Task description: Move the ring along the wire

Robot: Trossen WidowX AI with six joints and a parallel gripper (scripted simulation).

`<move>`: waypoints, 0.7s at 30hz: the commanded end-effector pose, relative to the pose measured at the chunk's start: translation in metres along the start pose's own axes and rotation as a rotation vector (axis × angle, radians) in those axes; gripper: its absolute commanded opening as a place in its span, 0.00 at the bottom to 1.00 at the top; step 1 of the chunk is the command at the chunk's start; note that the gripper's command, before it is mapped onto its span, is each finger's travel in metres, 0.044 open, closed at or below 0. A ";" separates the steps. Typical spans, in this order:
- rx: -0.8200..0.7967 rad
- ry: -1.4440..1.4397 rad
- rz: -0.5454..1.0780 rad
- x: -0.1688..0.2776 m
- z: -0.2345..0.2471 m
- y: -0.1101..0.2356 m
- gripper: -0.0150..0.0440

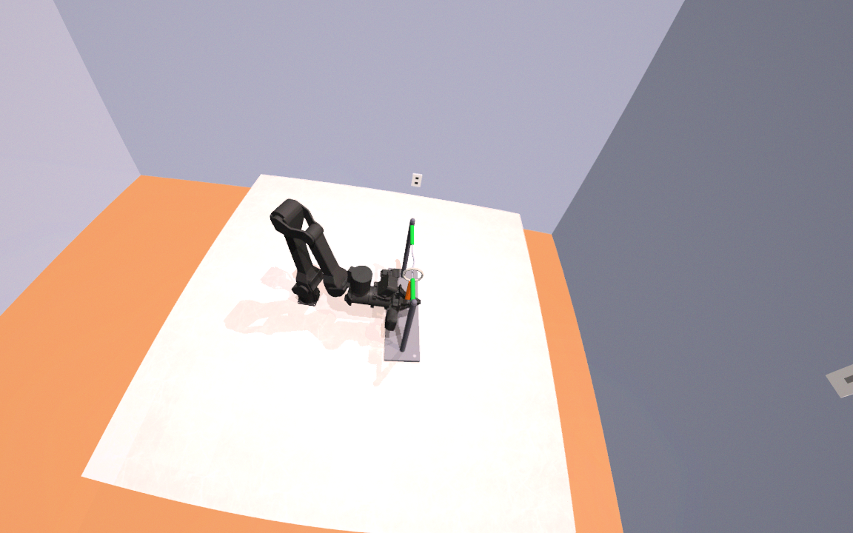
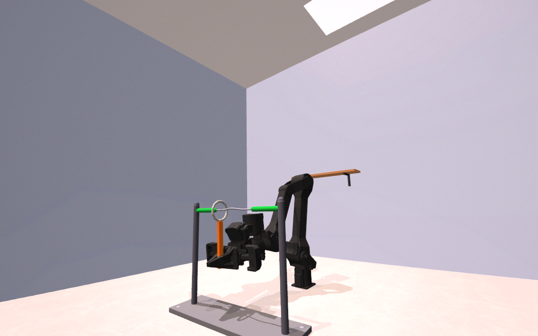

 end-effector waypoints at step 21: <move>0.079 -0.078 -0.005 -0.006 0.038 -0.001 0.00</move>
Point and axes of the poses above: the point midway between the two fingers, 35 mm back from their tips, its own y axis back along the fingers, its own z axis across the jaws, x = y × z, the point moved 9 cm from there along y, back along the fingers, and after that the axes turned 4 degrees about y, right-handed, at the moved point
